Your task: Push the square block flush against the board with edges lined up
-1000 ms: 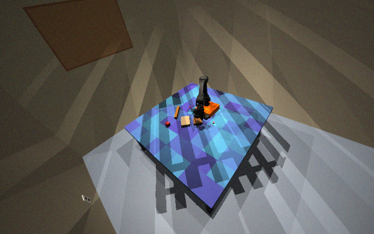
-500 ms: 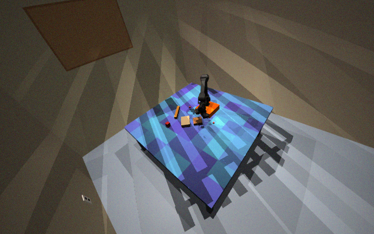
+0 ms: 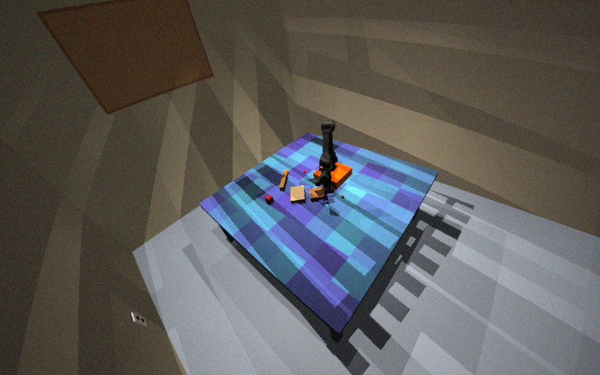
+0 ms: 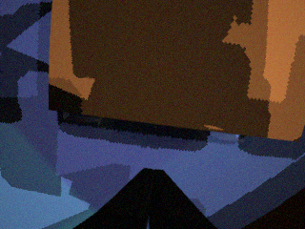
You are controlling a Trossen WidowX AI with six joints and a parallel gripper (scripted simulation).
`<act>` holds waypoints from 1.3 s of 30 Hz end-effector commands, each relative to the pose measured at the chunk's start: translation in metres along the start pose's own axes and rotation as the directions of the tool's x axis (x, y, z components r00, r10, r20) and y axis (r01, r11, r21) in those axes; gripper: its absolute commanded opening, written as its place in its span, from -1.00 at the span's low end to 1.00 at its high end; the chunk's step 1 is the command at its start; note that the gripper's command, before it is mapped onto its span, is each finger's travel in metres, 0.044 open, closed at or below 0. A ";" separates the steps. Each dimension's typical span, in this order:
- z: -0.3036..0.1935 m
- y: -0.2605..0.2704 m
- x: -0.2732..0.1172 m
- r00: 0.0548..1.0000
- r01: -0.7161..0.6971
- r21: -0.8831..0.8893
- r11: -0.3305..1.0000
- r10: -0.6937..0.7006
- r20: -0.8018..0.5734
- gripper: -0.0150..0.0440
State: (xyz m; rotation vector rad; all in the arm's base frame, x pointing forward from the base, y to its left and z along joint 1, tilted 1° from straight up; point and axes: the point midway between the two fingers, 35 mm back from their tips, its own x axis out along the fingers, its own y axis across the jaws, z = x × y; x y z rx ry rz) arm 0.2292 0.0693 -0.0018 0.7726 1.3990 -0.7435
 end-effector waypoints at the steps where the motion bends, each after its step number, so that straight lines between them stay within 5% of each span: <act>1: -0.002 -0.007 0.017 1.000 0.016 0.008 1.000 -0.016 -0.003 -0.49; 39: 0.031 -0.006 0.017 1.000 0.015 0.008 1.000 -0.015 0.000 -0.49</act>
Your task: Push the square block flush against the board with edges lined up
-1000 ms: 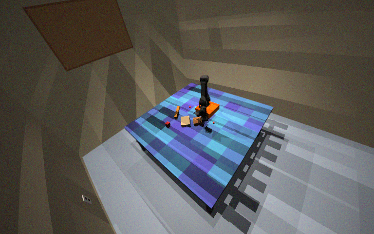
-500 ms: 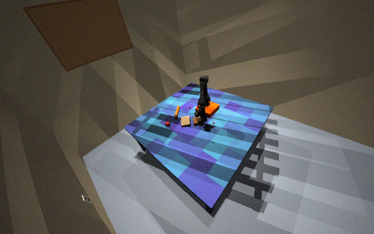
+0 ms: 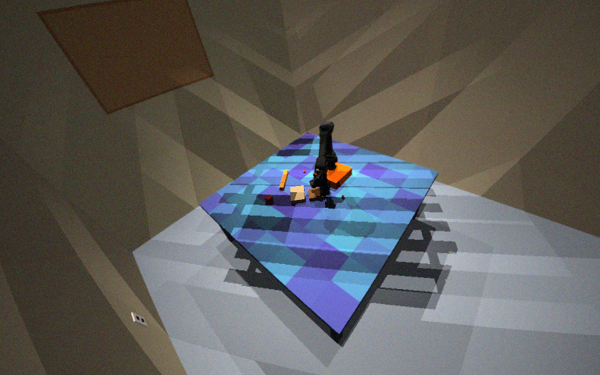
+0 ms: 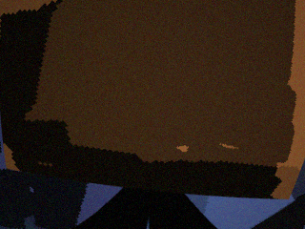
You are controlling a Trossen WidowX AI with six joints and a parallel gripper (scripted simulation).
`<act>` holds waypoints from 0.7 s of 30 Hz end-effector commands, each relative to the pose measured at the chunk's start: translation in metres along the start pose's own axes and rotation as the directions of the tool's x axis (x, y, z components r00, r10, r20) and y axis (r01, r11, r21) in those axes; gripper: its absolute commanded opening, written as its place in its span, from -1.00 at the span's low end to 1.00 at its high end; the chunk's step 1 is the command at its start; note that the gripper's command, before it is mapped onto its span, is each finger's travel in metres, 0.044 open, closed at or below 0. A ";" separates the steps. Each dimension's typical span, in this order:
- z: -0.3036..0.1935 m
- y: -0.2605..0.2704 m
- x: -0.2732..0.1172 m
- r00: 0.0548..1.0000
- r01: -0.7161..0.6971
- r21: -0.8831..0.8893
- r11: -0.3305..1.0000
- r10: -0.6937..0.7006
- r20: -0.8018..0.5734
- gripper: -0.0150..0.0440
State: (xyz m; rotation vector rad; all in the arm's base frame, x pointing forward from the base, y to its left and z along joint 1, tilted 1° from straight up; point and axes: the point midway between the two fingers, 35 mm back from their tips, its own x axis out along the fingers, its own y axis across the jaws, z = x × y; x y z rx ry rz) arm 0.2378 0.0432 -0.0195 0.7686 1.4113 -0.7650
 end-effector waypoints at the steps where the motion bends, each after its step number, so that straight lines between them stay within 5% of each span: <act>1: 0.006 0.002 -0.001 1.000 -0.006 -0.001 1.000 0.006 0.005 -0.49; 21: 0.012 0.002 -0.001 1.000 -0.005 -0.001 1.000 0.005 0.006 -0.49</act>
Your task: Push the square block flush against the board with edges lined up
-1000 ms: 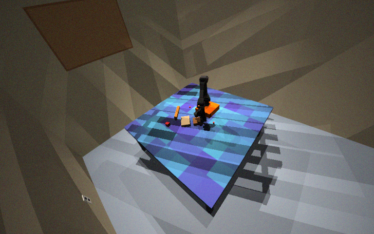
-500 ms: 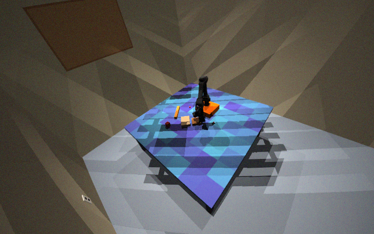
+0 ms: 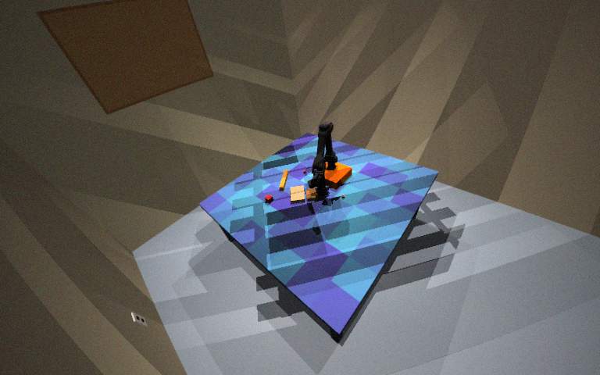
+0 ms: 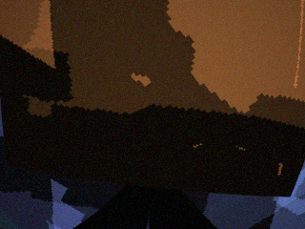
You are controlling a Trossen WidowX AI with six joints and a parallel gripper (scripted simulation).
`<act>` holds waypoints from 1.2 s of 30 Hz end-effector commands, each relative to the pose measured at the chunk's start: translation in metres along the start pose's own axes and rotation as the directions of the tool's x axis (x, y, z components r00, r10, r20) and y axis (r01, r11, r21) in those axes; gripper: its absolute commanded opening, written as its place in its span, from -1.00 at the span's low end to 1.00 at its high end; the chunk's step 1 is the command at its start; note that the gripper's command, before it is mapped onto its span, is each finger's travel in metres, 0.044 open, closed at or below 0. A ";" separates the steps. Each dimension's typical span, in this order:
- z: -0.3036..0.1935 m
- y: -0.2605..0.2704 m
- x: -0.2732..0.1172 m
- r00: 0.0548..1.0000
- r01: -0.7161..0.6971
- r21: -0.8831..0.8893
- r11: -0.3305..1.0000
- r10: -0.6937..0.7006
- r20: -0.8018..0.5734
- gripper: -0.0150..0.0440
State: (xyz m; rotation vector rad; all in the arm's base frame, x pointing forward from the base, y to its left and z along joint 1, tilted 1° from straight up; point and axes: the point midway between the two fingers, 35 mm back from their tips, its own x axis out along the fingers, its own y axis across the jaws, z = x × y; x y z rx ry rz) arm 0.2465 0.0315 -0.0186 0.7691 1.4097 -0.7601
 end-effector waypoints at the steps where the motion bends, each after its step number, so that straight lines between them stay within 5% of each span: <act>1: -0.004 0.001 0.000 1.000 -0.001 0.001 1.000 0.001 0.005 -0.49; 28: -0.047 -0.001 0.000 1.000 -0.001 0.001 1.000 0.001 0.001 -0.49; 36: -0.043 0.003 -0.056 1.000 -0.002 0.001 1.000 0.002 0.002 -0.49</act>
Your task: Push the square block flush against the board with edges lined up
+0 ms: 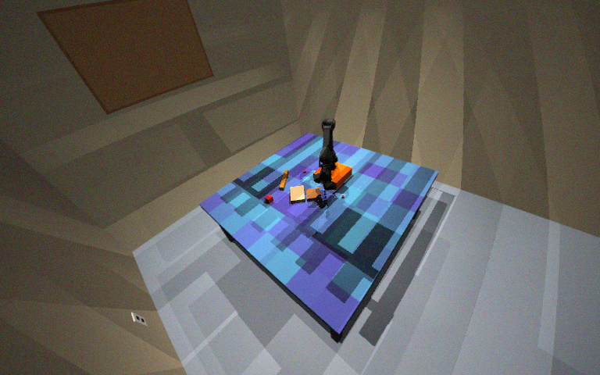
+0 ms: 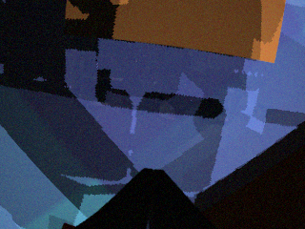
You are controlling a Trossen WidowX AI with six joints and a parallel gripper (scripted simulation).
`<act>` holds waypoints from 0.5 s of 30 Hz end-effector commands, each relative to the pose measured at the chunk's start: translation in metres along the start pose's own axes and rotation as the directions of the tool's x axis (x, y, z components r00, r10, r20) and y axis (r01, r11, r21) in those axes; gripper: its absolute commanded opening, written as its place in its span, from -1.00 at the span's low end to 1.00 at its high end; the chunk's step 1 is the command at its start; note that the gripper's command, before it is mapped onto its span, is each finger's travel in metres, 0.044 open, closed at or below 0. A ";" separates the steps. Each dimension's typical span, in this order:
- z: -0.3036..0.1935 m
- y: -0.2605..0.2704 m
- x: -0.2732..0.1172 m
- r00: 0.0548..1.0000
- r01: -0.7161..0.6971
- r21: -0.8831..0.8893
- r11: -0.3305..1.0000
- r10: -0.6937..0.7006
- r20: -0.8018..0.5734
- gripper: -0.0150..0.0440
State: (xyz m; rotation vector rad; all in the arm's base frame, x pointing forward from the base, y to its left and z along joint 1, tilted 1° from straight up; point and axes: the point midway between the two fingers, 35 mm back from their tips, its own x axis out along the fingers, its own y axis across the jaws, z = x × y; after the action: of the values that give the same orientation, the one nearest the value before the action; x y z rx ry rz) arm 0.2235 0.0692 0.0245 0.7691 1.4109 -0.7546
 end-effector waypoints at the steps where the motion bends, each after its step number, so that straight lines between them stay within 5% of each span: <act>1: 0.000 0.000 -0.012 1.000 0.001 0.005 1.000 -0.001 0.003 -0.49; 11: 0.026 -0.002 -0.009 1.000 0.001 0.005 1.000 -0.001 0.006 -0.49; 15: 0.026 -0.001 0.041 1.000 0.001 0.007 1.000 -0.002 0.006 -0.49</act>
State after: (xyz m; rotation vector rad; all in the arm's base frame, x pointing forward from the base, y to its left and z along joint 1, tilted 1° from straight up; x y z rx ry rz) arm 0.2468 0.0502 0.0158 0.7926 1.3765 -0.7404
